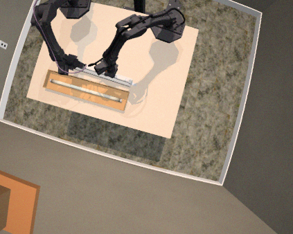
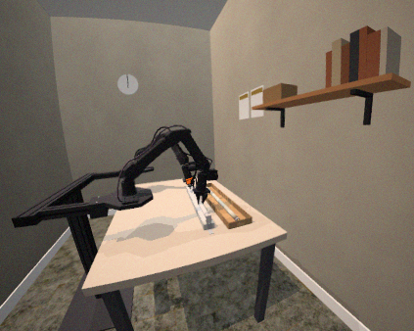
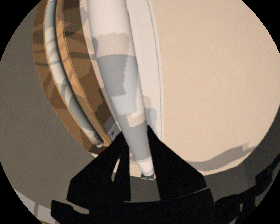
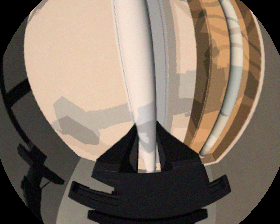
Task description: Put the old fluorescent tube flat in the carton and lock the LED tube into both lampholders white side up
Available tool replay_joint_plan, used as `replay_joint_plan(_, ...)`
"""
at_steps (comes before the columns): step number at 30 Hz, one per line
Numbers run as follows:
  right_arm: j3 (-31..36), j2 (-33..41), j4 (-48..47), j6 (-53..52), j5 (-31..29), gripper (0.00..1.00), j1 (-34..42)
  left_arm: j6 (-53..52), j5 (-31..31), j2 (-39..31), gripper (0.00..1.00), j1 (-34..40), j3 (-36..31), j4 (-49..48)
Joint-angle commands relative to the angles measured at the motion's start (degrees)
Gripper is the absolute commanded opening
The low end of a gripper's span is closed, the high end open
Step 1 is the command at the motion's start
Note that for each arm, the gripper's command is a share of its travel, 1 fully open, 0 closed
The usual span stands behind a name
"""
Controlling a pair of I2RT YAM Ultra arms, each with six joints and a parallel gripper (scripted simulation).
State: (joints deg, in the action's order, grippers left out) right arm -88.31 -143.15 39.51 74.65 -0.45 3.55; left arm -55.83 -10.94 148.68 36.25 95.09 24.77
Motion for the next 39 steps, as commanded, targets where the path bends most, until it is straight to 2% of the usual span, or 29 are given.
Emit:
replay_joint_plan(1, -3.7, -0.7, 3.5, 0.6, 1.1, 0.11, -0.9, -0.4, 2.1, 0.6, 0.11, -1.2, 3.4, 3.7)
replay_joint_plan(11, -10.7, -4.3, 10.8, 1.1, 2.2, 0.11, -1.5, -0.8, 4.6, 3.2, 0.11, -2.2, 9.8, 11.0)
replay_joint_plan(14, -10.8, -3.7, 8.7, 0.2, 1.6, 0.11, -1.5, -0.1, 3.5, 3.0, 0.11, -2.2, 10.0, 9.3)
replay_joint_plan(15, -12.2, -5.2, 12.5, 1.3, 2.4, 0.11, -1.2, -0.9, 5.1, 3.8, 0.11, -2.4, 11.2, 12.5)
replay_joint_plan(18, -14.8, -6.6, 15.5, 1.5, 2.9, 0.11, -1.7, -1.1, 6.2, 4.7, 0.11, -2.7, 13.5, 15.5)
replay_joint_plan(28, -21.2, -10.0, 21.0, 1.9, 3.6, 0.11, -2.1, -1.6, 7.8, 7.5, 0.11, -3.5, 19.7, 21.2)
replay_joint_plan(31, -21.3, -9.4, 19.2, 1.5, 3.4, 0.11, -1.6, -0.8, 6.7, 7.6, 0.11, -3.5, 19.9, 19.7)
replay_joint_plan(32, -22.7, -10.9, 22.6, 2.1, 3.8, 0.11, -1.8, -1.7, 8.2, 8.2, 0.11, -3.6, 21.2, 22.6)
replay_joint_plan(39, -28.3, -14.0, 27.5, 2.5, 4.4, 0.11, -2.2, -2.1, 9.7, 10.8, 0.11, -4.2, 26.7, 27.8)
